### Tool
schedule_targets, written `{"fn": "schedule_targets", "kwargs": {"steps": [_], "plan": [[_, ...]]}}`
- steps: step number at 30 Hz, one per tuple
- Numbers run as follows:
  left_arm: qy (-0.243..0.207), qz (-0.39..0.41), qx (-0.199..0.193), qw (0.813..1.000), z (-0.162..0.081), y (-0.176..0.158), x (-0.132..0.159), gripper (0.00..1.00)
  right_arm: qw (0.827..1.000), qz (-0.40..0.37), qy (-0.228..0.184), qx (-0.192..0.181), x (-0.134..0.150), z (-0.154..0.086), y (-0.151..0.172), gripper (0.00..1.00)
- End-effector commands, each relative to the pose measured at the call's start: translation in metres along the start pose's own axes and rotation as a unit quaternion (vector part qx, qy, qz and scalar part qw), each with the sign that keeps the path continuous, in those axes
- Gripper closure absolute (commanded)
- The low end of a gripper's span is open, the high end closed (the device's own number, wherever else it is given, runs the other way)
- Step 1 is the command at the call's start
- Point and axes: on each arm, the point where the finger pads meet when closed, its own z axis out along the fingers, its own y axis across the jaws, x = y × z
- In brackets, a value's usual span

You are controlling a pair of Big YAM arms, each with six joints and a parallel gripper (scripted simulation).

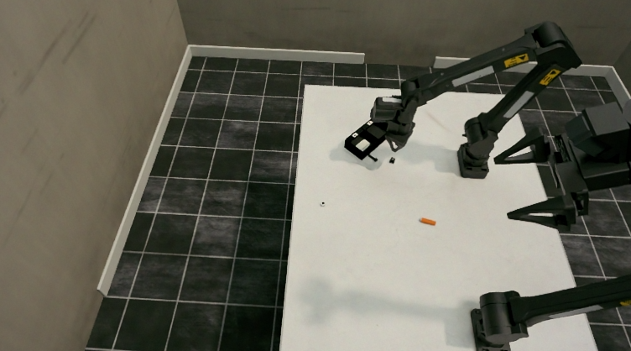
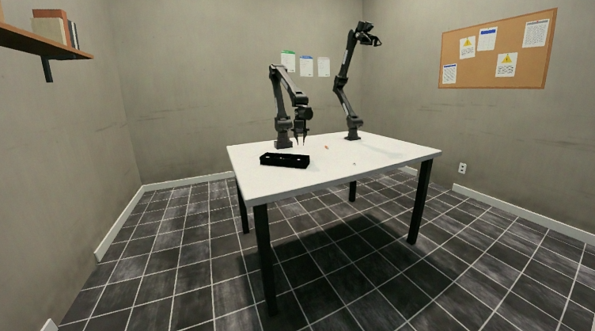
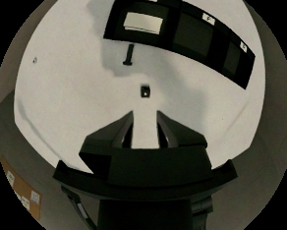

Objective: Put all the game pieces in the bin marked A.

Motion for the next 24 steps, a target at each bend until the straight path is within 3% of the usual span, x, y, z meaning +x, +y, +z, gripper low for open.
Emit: {"fn": "schedule_targets", "kwargs": {"steps": [1, 11, 24], "plan": [[-0.015, 0.002, -0.002, 1.000, -0.016, 0.002, -0.006, 0.00, 1.000, 0.000, 0.004, 0.003, -0.001, 0.016, -0.003, 0.70], [-0.015, 0.002, -0.002, 1.000, -0.016, 0.002, -0.006, 0.00, 1.000, 0.001, 0.004, 0.003, -0.001, 0.057, -0.003, 0.70], [-0.015, 0.002, -0.002, 1.000, -0.016, 0.002, -0.006, 0.00, 1.000, 0.001, 0.004, 0.004, -0.001, 0.076, -0.003, 0.70]]}}
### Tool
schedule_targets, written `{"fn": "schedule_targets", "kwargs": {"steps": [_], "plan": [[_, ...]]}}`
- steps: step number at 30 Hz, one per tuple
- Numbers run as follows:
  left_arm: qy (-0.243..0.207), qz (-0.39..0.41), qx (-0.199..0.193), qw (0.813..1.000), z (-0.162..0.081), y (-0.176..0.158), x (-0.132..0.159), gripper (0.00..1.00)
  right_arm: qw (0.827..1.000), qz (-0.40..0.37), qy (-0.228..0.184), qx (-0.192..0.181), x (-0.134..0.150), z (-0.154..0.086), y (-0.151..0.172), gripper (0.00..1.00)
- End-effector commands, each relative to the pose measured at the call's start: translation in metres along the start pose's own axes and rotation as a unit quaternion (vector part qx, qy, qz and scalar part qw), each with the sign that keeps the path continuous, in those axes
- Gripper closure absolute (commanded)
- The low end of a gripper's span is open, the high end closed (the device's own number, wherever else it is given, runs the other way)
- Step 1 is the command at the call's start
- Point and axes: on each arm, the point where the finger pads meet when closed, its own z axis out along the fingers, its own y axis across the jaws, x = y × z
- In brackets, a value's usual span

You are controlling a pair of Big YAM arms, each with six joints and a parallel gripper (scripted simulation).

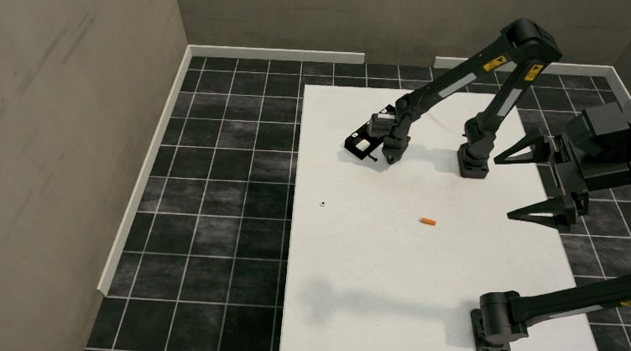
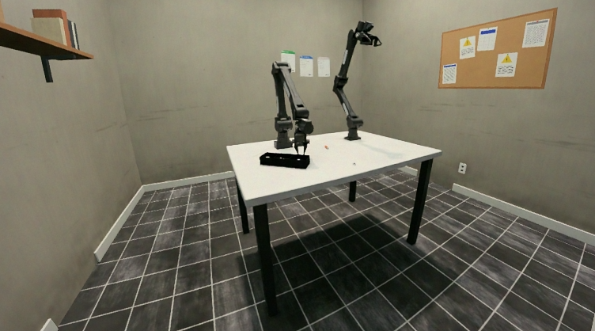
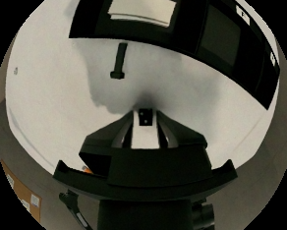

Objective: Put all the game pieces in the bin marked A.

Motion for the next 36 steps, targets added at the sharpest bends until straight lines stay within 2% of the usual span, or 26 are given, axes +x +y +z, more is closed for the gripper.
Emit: {"fn": "schedule_targets", "kwargs": {"steps": [1, 4, 12, 13, 33, 34, 36], "plan": [[-0.015, 0.002, -0.002, 1.000, -0.016, 0.002, -0.006, 0.00, 1.000, 0.001, -0.001, 0.001, -0.001, 0.007, -0.003, 0.70], [-0.015, 0.002, -0.002, 1.000, -0.016, 0.002, -0.006, 0.00, 1.000, 0.000, -0.012, -0.006, -0.009, -0.003, 0.004, 0.70], [-0.015, 0.002, -0.002, 1.000, -0.016, 0.002, -0.006, 0.00, 1.000, 0.000, -0.012, -0.006, -0.009, -0.003, 0.004, 0.70], [-0.015, 0.002, -0.002, 1.000, -0.016, 0.002, -0.006, 0.00, 1.000, 0.000, -0.012, -0.006, -0.009, -0.003, 0.004, 0.89], [-0.015, 0.002, -0.002, 1.000, -0.016, 0.002, -0.006, 0.00, 1.000, 0.000, -0.012, -0.006, -0.009, -0.004, 0.004, 0.89], [-0.015, 0.002, -0.002, 1.000, -0.016, 0.002, -0.006, 0.00, 1.000, 0.001, -0.003, -0.001, 0.001, -0.002, -0.005, 0.89], [-0.015, 0.002, -0.002, 1.000, -0.016, 0.002, -0.006, 0.00, 1.000, 0.000, -0.012, -0.006, -0.009, -0.004, 0.004, 0.89]]}}
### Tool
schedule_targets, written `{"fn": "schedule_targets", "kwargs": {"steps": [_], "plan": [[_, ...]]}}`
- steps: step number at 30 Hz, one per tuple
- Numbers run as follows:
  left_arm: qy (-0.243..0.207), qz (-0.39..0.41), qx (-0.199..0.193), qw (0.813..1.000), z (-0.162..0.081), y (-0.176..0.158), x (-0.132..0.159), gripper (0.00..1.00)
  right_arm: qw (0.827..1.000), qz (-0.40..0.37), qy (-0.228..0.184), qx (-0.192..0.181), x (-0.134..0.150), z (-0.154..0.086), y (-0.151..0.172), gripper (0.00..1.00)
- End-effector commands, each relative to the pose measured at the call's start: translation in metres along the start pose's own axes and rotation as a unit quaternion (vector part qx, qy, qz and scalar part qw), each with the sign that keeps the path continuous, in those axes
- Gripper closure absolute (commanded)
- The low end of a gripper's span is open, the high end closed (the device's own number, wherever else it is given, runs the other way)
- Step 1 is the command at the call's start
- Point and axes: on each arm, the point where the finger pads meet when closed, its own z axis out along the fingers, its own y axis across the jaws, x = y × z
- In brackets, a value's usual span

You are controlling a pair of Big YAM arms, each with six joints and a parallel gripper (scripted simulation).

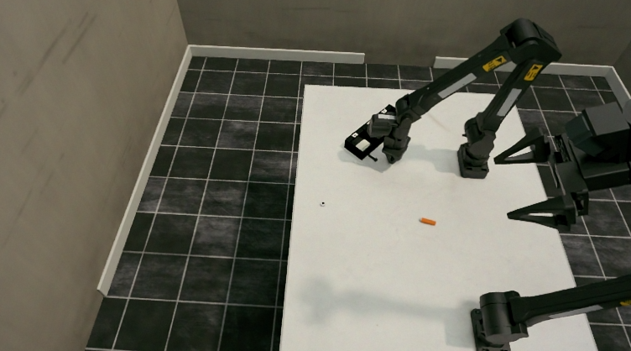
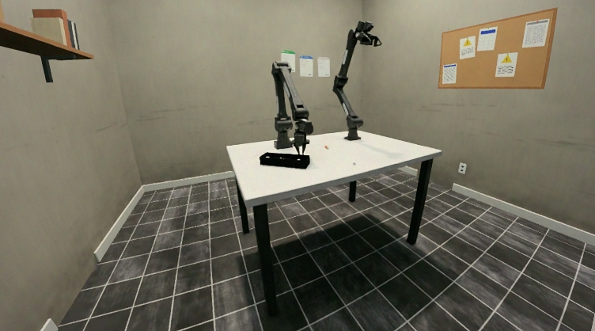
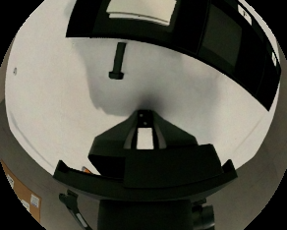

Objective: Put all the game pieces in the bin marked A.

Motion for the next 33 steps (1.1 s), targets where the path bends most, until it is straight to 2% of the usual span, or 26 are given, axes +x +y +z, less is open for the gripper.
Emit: {"fn": "schedule_targets", "kwargs": {"steps": [1, 7, 8, 10, 19, 22, 28, 30, 33], "plan": [[-0.015, 0.002, -0.002, 1.000, -0.016, 0.002, -0.006, 0.00, 1.000, 0.000, -0.011, -0.006, -0.009, -0.007, 0.004, 0.89], [-0.015, 0.002, -0.002, 1.000, -0.016, 0.002, -0.006, 0.00, 1.000, 0.000, -0.011, -0.006, -0.009, -0.007, 0.004, 0.89], [-0.015, 0.002, -0.002, 1.000, -0.016, 0.002, -0.006, 0.00, 1.000, 0.002, -0.004, -0.001, 0.000, -0.005, -0.004, 0.89], [-0.015, 0.002, -0.002, 1.000, -0.016, 0.002, -0.006, 0.00, 1.000, 0.001, -0.023, -0.012, -0.020, -0.024, 0.007, 0.89], [-0.015, 0.002, -0.002, 1.000, -0.016, 0.002, -0.006, 0.00, 1.000, 0.000, -0.024, -0.013, -0.020, -0.057, 0.008, 0.89], [-0.015, 0.002, -0.002, 1.000, -0.016, 0.002, -0.006, 0.00, 1.000, 0.000, -0.018, -0.009, -0.019, -0.056, 0.007, 0.89], [-0.015, 0.002, -0.002, 1.000, -0.016, 0.002, -0.006, 0.00, 1.000, 0.000, -0.026, -0.013, -0.019, -0.082, 0.008, 0.89], [-0.015, 0.002, -0.002, 1.000, -0.016, 0.002, -0.006, 0.00, 1.000, 0.000, -0.026, -0.013, -0.020, -0.083, 0.008, 0.89], [-0.015, 0.002, -0.002, 1.000, -0.016, 0.002, -0.006, 0.00, 1.000, 0.000, -0.013, -0.007, -0.010, -0.070, 0.005, 0.89]]}}
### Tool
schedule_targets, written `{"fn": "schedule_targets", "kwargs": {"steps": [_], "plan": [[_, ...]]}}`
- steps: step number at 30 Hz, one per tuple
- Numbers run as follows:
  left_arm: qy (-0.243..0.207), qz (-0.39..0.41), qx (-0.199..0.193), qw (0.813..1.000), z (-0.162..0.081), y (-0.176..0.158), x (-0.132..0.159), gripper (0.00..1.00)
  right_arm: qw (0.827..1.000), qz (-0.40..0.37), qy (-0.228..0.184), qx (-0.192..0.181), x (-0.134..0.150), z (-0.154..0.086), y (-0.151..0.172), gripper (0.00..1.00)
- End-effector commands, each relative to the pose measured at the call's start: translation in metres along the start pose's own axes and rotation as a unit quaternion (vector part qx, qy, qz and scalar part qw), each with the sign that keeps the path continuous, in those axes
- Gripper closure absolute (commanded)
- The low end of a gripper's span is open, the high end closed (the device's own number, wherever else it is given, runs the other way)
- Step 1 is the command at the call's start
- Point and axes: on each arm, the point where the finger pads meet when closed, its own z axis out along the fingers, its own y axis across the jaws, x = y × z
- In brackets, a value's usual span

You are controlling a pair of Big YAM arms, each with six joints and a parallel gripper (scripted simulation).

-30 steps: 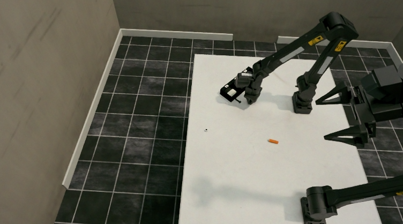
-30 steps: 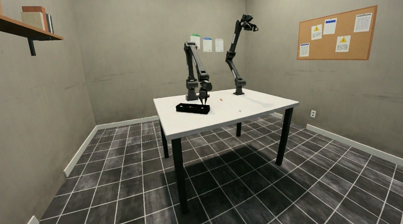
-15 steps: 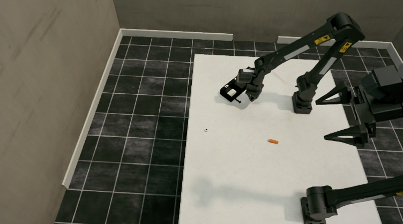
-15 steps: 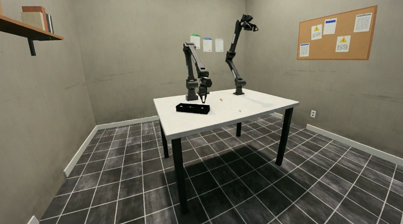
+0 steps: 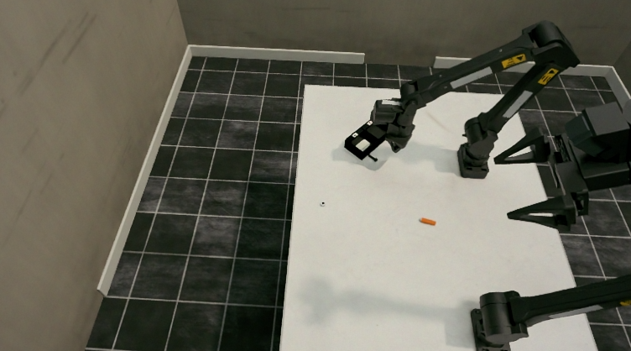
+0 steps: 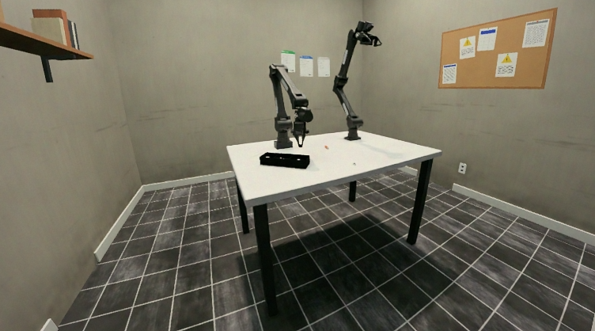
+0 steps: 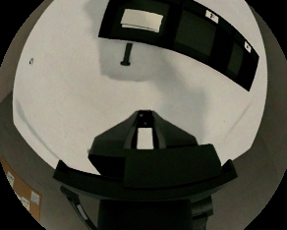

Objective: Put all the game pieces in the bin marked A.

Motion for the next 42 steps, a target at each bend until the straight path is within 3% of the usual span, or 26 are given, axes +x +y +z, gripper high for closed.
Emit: {"fn": "schedule_targets", "kwargs": {"steps": [1, 17, 22, 23, 24, 29, 36, 39, 42], "plan": [[-0.015, 0.002, -0.002, 1.000, -0.016, 0.002, -0.006, 0.00, 1.000, 0.000, -0.011, -0.006, -0.012, -0.008, 0.006, 0.89], [-0.015, 0.002, -0.002, 1.000, -0.016, 0.002, -0.006, 0.00, 1.000, 0.000, -0.023, -0.012, -0.024, -0.017, 0.011, 0.89], [-0.015, 0.002, -0.002, 1.000, -0.016, 0.002, -0.006, 0.00, 1.000, 0.000, -0.022, -0.011, -0.024, -0.017, 0.011, 0.89], [-0.015, 0.002, -0.002, 1.000, -0.016, 0.002, -0.006, 0.00, 1.000, 0.000, -0.011, -0.006, -0.013, -0.008, 0.007, 0.89], [-0.015, 0.002, -0.002, 1.000, -0.016, 0.002, -0.006, 0.00, 1.000, 0.000, -0.024, -0.012, -0.022, -0.025, 0.010, 0.89], [-0.015, 0.002, -0.002, 1.000, -0.016, 0.002, -0.006, 0.00, 1.000, 0.000, -0.017, -0.008, -0.023, -0.019, 0.010, 0.89], [-0.015, 0.002, -0.002, 1.000, -0.016, 0.002, -0.006, 0.00, 1.000, 0.000, -0.022, -0.010, -0.066, -0.018, 0.010, 0.89], [-0.015, 0.002, -0.002, 1.000, -0.016, 0.002, -0.006, 0.00, 0.999, -0.025, -0.023, -0.010, -0.072, -0.018, 0.010, 0.89], [-0.015, 0.002, -0.002, 1.000, -0.016, 0.002, -0.006, 0.00, 0.995, -0.097, -0.012, -0.005, -0.085, -0.017, 0.008, 0.89]]}}
